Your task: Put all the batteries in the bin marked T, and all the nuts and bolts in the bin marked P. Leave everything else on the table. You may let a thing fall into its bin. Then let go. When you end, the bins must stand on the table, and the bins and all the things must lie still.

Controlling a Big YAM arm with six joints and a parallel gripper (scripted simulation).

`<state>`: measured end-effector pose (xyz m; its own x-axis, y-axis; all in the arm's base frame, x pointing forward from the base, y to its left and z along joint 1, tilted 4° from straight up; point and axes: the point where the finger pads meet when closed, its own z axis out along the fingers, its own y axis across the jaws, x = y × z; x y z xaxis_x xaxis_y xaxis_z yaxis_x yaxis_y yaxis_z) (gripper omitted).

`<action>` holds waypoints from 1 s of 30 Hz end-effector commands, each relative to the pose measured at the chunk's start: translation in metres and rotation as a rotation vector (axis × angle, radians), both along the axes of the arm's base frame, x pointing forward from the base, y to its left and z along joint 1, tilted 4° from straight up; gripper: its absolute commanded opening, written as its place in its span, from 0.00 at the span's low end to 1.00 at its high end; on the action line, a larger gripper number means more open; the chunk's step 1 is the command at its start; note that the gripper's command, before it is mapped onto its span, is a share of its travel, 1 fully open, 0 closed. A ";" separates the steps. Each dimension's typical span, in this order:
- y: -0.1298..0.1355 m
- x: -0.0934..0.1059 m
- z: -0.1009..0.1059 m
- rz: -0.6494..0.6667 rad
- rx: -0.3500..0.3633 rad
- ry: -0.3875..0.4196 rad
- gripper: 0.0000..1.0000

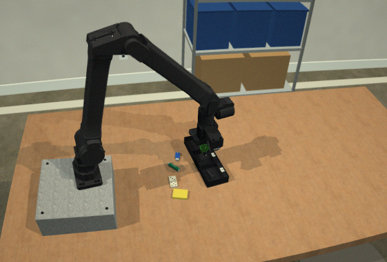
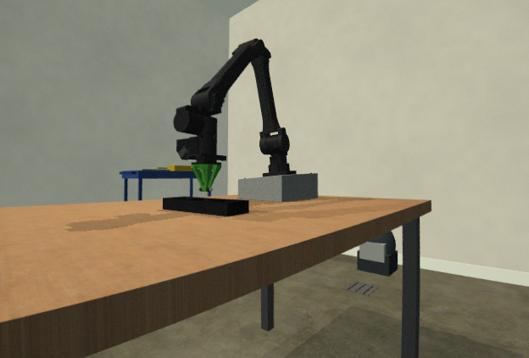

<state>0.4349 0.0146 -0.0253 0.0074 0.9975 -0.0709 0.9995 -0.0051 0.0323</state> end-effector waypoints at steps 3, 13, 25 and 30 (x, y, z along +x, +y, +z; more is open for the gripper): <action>-0.005 0.000 -0.001 -0.020 -0.004 -0.012 0.04; -0.004 0.000 -0.006 -0.018 -0.005 -0.001 0.04; -0.006 0.001 -0.016 -0.012 -0.005 0.000 0.04; -0.007 0.001 -0.026 -0.008 -0.005 0.000 0.04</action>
